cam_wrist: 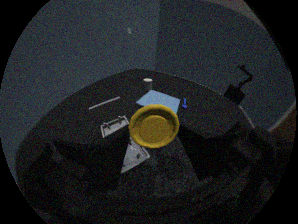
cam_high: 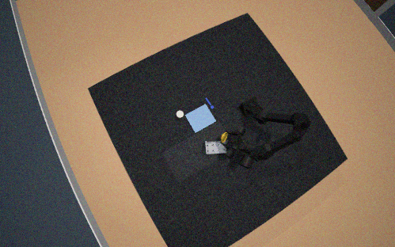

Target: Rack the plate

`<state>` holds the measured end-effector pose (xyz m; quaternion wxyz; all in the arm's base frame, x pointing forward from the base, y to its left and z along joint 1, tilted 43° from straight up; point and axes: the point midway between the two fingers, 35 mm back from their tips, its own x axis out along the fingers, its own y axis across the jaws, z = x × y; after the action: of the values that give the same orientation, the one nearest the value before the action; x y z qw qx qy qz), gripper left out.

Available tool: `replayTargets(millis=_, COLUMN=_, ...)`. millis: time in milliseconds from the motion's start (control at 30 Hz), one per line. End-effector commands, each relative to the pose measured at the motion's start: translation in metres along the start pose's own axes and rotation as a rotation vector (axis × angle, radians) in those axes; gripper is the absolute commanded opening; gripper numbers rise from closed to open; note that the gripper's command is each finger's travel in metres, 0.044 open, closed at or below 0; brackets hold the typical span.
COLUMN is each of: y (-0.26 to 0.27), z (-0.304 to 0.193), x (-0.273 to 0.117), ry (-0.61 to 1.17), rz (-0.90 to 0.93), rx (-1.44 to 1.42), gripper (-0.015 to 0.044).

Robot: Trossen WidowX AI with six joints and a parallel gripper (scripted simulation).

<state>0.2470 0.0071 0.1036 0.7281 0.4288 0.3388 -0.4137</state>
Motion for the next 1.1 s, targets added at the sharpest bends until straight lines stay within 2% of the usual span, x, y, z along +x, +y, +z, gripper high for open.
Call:
replayTargets(millis=0, y=0.003, z=-0.002, x=-0.001, ry=-0.074, rz=0.064, rx=-0.039, gripper=0.0000)
replayTargets(millis=1067, y=0.012, z=-0.021, x=-0.045, ry=-0.471, rz=0.548, rx=-0.082, gripper=0.0000)
